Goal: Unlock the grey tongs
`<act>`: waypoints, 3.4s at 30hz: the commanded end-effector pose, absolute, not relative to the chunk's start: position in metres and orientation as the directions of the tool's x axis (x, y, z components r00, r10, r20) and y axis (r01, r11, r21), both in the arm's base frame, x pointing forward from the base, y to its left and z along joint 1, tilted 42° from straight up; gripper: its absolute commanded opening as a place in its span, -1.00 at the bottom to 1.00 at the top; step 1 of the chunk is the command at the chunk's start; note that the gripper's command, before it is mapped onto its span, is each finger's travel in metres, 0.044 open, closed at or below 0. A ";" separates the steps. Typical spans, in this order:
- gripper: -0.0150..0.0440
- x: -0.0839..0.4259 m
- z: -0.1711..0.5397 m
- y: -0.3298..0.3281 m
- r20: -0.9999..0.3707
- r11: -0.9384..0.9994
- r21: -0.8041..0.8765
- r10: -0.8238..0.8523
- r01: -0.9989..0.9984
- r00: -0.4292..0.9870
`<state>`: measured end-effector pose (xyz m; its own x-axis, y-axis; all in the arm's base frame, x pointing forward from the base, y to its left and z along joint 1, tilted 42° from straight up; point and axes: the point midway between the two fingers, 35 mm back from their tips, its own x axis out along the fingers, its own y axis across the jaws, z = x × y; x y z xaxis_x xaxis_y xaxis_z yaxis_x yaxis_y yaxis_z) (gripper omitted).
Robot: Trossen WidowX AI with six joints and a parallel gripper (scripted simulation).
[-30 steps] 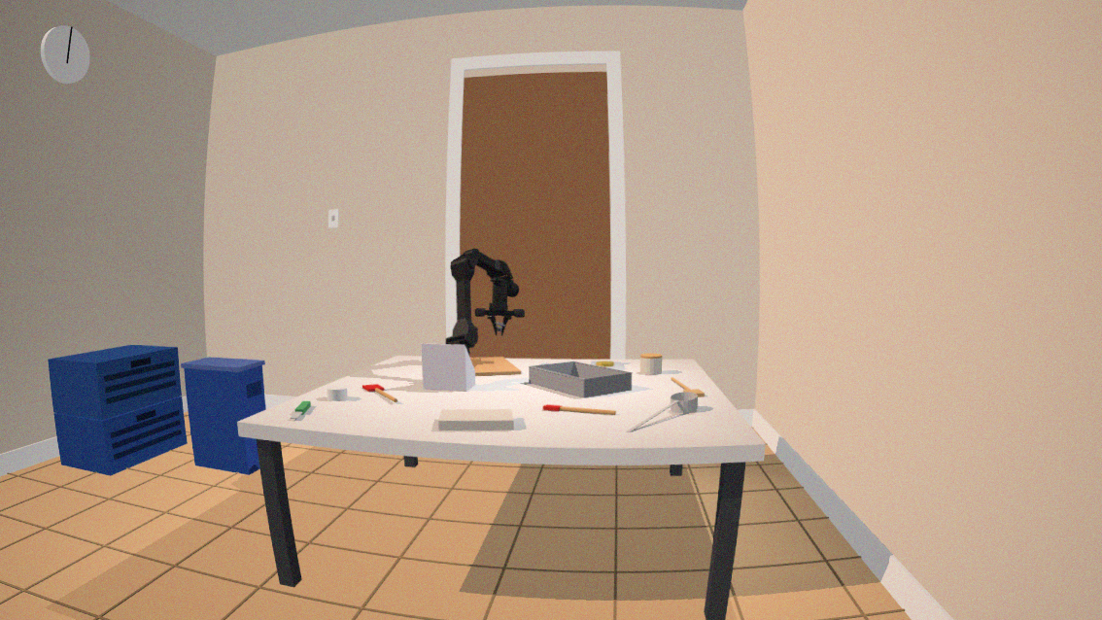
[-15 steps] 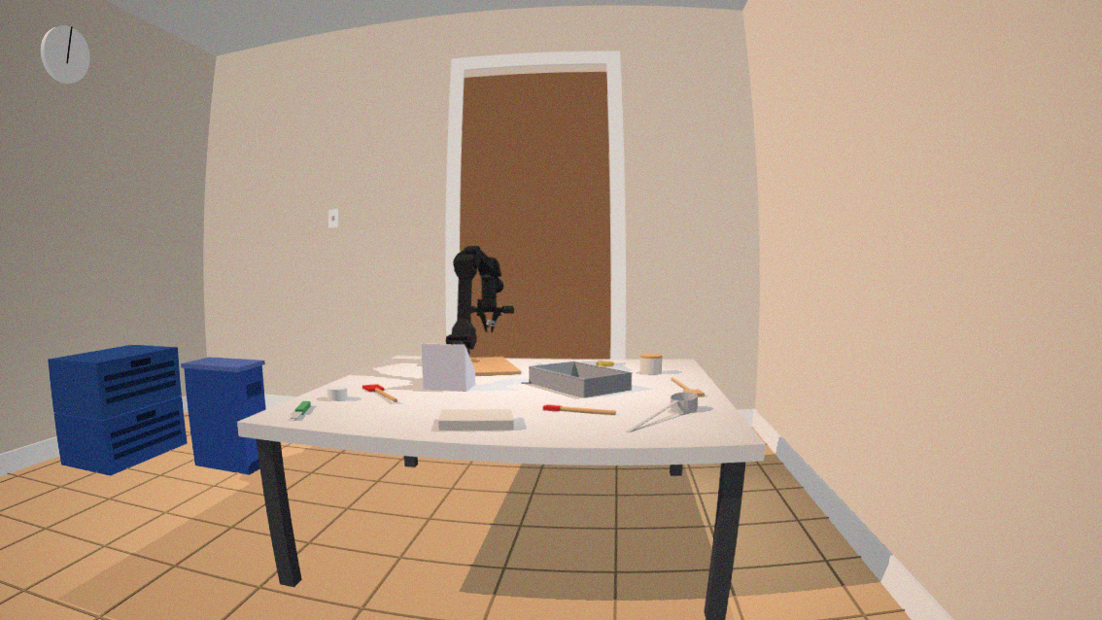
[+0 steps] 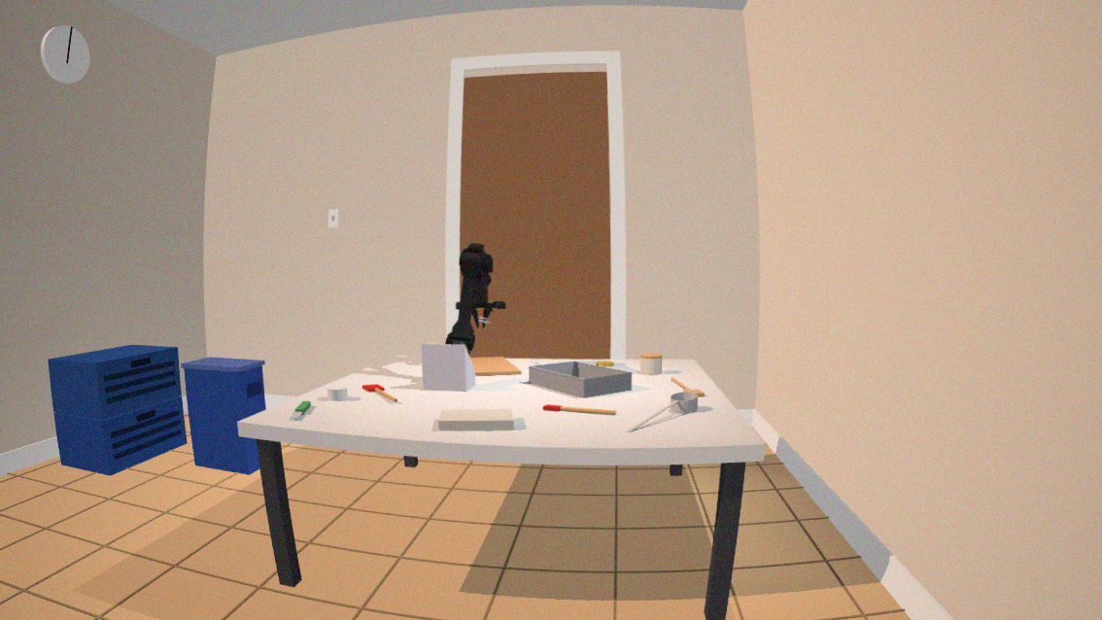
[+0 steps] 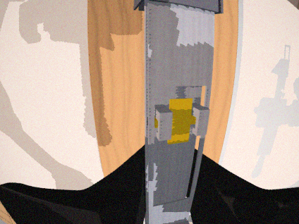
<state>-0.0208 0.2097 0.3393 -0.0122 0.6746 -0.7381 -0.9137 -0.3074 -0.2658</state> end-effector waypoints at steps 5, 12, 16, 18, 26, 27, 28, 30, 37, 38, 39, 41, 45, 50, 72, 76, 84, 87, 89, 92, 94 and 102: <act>-1.00 -0.022 0.342 0.208 -0.725 -0.299 -0.269 0.689 -0.916 -0.012; -1.00 -0.020 0.343 0.211 -0.667 -0.260 -0.194 0.742 -0.946 -0.067; -1.00 -0.018 0.346 0.214 -0.613 -0.237 -0.142 0.783 -0.961 -0.103; -1.00 -0.017 0.347 0.215 -0.584 -0.228 -0.118 0.803 -0.966 -0.118; -1.00 -0.012 0.354 0.217 -0.456 -0.206 -0.045 0.875 -0.977 -0.164; -1.00 -0.012 0.355 0.217 -0.440 -0.207 -0.041 0.882 -0.977 -0.168; -1.00 -0.011 0.355 0.217 -0.422 -0.207 -0.035 0.890 -0.978 -0.173; -1.00 -0.010 0.357 0.217 -0.388 -0.206 -0.024 0.904 -0.978 -0.180; -1.00 -0.006 0.363 0.214 -0.267 -0.214 -0.006 0.942 -0.977 -0.204; -1.00 -0.005 0.364 0.213 -0.250 -0.214 -0.006 0.946 -0.977 -0.206; -1.00 -0.005 0.365 0.212 -0.234 -0.216 -0.006 0.950 -0.976 -0.209; -1.00 -0.004 0.366 0.210 -0.201 -0.222 -0.009 0.956 -0.975 -0.215; -1.00 -0.003 0.368 0.206 -0.138 -0.232 -0.021 0.964 -0.973 -0.227; -1.00 -0.002 0.369 0.200 -0.067 -0.248 -0.050 0.967 -0.967 -0.245; -1.00 -0.012 0.345 0.171 0.076 -0.307 -0.275 0.938 -0.911 -0.339; -1.00 -0.013 0.345 0.170 0.076 -0.307 -0.277 0.937 -0.910 -0.340; -1.00 -0.013 0.345 0.170 0.076 -0.307 -0.277 0.937 -0.910 -0.340; -1.00 -0.013 0.345 0.170 0.076 -0.307 -0.277 0.937 -0.910 -0.340; -1.00 -0.013 0.345 0.170 0.076 -0.307 -0.277 0.937 -0.910 -0.340; -1.00 -0.013 0.345 0.170 0.076 -0.307 -0.277 0.937 -0.910 -0.340; -1.00 -0.013 0.345 0.170 0.076 -0.307 -0.277 0.937 -0.910 -0.340; -1.00 -0.013 0.345 0.170 0.076 -0.307 -0.277 0.937 -0.910 -0.340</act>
<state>-0.0117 0.1710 0.3445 -0.3351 0.9391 0.0755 -0.9125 -0.3036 -0.2741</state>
